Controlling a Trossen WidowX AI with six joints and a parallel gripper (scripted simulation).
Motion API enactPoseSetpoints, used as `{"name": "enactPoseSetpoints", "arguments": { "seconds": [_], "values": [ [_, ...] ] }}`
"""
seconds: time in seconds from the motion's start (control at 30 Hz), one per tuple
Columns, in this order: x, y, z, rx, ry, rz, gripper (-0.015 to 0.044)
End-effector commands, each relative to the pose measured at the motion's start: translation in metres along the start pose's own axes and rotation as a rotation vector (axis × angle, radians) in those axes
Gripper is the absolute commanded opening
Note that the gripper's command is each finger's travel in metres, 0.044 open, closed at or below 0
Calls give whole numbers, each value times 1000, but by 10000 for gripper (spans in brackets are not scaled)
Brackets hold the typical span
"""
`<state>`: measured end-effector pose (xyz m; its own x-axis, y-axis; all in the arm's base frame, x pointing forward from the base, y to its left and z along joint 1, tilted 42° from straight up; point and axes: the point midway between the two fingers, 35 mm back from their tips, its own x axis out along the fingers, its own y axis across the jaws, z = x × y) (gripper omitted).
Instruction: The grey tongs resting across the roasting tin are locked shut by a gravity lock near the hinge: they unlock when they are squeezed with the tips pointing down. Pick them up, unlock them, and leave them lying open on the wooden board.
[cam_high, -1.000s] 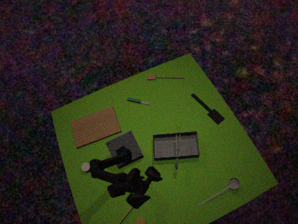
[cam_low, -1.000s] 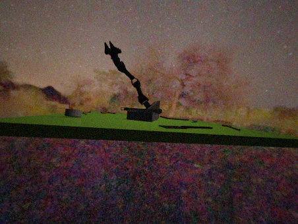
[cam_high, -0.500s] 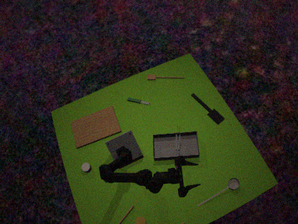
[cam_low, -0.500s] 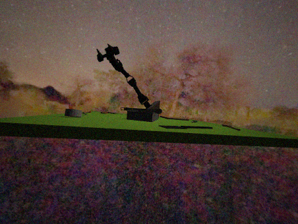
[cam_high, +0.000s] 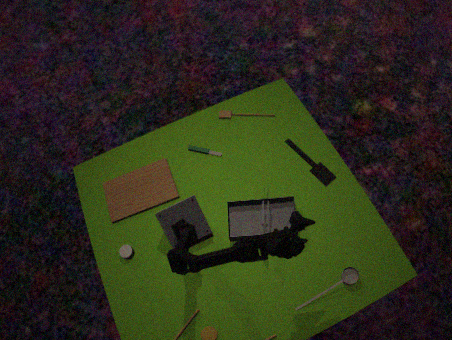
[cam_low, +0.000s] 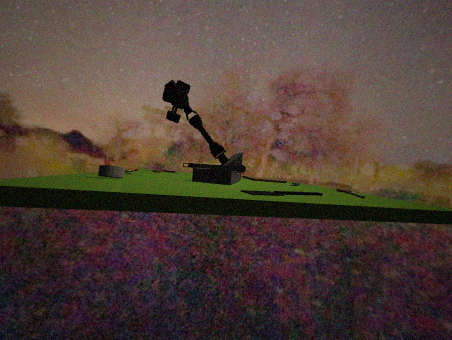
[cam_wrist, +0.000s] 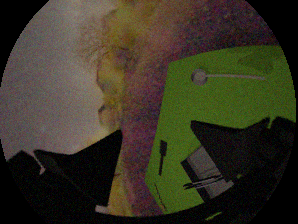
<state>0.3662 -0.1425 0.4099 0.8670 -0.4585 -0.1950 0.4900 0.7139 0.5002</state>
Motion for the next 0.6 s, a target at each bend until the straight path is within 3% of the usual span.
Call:
{"name": "enactPoseSetpoints", "arguments": {
  "seconds": [0.0,0.3,0.57],
  "values": [
    [31,-31,-63,222,150,-213,440],
    [48,-88,-163,525,219,-669,440],
    [33,-137,-231,651,46,-1069,440]
  ]
}}
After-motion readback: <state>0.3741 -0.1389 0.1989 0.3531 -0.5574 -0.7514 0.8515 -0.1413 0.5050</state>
